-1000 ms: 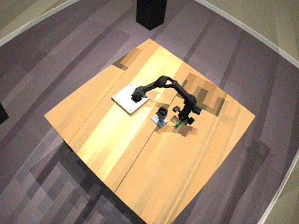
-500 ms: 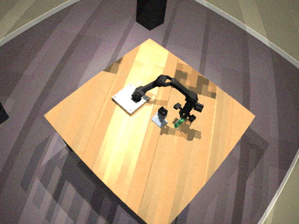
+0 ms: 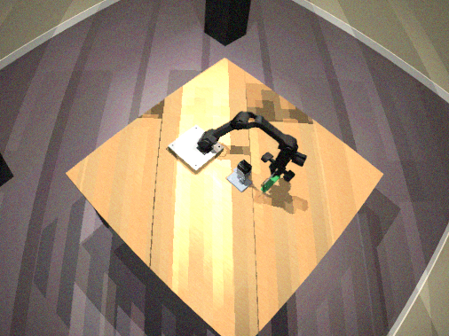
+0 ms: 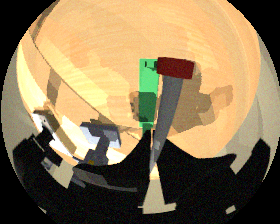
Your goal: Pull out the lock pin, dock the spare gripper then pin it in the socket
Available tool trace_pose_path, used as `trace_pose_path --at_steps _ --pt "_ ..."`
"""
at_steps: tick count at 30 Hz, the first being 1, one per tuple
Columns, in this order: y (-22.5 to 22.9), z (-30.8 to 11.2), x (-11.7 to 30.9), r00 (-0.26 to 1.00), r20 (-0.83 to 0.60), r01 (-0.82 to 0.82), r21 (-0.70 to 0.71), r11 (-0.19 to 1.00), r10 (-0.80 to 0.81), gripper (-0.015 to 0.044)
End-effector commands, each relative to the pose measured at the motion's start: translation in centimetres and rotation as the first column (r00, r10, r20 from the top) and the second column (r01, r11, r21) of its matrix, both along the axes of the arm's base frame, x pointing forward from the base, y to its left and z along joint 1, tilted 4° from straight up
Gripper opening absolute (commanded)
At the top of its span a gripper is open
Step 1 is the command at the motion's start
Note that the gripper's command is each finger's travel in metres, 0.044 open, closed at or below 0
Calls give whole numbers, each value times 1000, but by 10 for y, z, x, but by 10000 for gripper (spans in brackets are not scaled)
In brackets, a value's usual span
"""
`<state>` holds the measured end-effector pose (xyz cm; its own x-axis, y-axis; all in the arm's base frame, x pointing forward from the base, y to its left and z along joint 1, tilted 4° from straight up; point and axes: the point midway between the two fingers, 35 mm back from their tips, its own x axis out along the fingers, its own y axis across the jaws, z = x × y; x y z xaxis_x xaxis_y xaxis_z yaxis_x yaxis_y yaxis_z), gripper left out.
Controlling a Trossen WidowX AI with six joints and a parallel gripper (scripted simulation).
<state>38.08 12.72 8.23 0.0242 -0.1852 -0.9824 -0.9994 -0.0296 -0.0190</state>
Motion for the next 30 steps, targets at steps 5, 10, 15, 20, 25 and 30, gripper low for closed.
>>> trace_pose_path --at_steps 5,10,15,20,25,30 --pt "0 2 -4 1000 1 13 2 1000 -13 0" --pt "2 6 -18 1000 0 15 2 1000 -15 0" --pt "3 10 -33 1000 -2 17 3 1000 -17 0" --pt "4 13 -48 1000 -3 19 4 1000 -19 0" --pt "4 16 -63 1000 -5 23 5 1000 -23 0" --pt "3 18 -78 1000 -7 27 6 1000 -26 0"
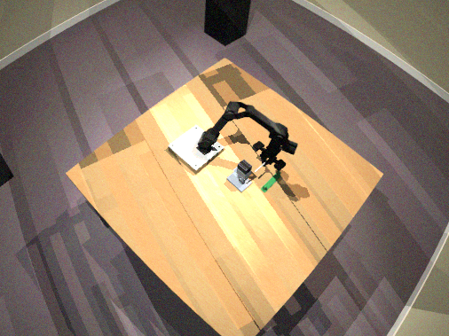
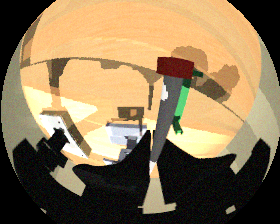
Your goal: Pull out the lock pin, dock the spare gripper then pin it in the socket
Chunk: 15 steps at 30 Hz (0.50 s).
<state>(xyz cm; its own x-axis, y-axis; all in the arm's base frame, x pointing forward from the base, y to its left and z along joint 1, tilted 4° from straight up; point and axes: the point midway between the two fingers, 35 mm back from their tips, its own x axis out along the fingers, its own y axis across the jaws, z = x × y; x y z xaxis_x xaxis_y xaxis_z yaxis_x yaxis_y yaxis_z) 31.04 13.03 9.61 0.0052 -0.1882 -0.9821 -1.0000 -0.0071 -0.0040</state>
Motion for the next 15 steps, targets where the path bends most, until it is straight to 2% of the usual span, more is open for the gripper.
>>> trace_pose_path --at_steps 1,9,15 --pt "0 4 -11 1000 8 4 8 1000 -4 0" --pt "-3 6 -35 1000 6 5 7 1000 -5 0" --pt "-2 -2 -36 1000 4 5 8 1000 -5 0"
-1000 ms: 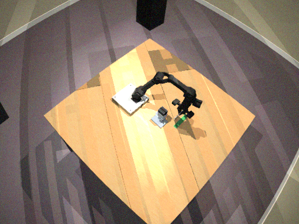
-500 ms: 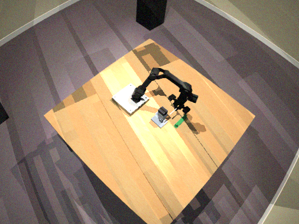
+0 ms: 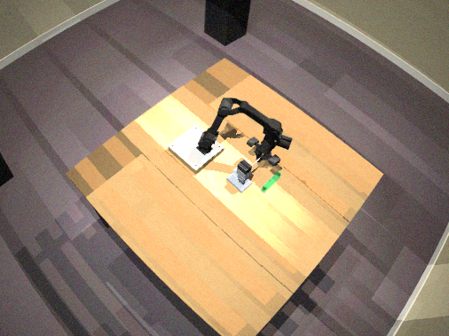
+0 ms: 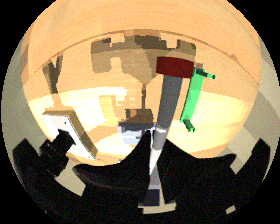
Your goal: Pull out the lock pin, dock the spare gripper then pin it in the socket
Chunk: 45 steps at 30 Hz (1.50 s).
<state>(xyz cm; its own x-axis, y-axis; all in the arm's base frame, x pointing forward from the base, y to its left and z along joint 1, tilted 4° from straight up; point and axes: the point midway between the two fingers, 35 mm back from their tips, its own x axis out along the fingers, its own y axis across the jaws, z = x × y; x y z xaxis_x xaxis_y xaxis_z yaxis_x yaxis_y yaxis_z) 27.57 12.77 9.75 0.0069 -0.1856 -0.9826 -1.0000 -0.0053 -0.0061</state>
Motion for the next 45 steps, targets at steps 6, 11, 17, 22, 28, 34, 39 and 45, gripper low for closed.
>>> trace_pose_path --at_steps 6,11,17,22,28,34,39,45 --pt "3 -33 0 1000 -4 4 7 1000 -4 0" --pt "4 -48 -1 1000 0 6 8 1000 -6 0" --pt "1 -47 -2 1000 0 6 10 1000 -6 0" --pt "-4 -45 -2 1000 -1 7 9 1000 -7 0" --pt "-8 -46 -2 1000 -4 7 9 1000 -7 0" --pt "-12 -47 -2 1000 -8 7 9 1000 -7 0" --pt "-16 -47 -1 1000 -12 7 9 1000 -7 0" --pt "-22 -48 -2 1000 -17 7 9 1000 -7 0"
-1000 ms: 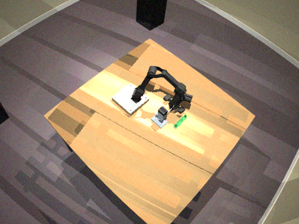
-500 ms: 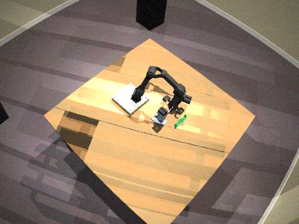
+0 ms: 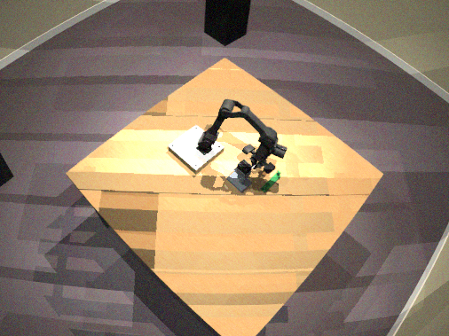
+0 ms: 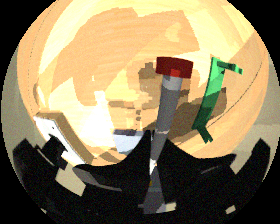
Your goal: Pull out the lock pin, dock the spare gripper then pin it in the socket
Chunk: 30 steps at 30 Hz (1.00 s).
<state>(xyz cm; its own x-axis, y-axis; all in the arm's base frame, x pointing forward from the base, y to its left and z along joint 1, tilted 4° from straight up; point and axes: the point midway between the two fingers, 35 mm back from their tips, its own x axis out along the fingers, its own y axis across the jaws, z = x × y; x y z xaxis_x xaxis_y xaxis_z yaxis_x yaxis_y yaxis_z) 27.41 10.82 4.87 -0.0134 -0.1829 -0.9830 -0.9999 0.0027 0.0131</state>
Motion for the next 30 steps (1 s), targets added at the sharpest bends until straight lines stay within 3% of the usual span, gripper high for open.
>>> trace_pose_path --at_steps 1,30 --pt "-3 1 0 1000 2 -1 6 1000 1 0" --pt "-26 -1 1 1000 -19 -3 6 1000 3 0"
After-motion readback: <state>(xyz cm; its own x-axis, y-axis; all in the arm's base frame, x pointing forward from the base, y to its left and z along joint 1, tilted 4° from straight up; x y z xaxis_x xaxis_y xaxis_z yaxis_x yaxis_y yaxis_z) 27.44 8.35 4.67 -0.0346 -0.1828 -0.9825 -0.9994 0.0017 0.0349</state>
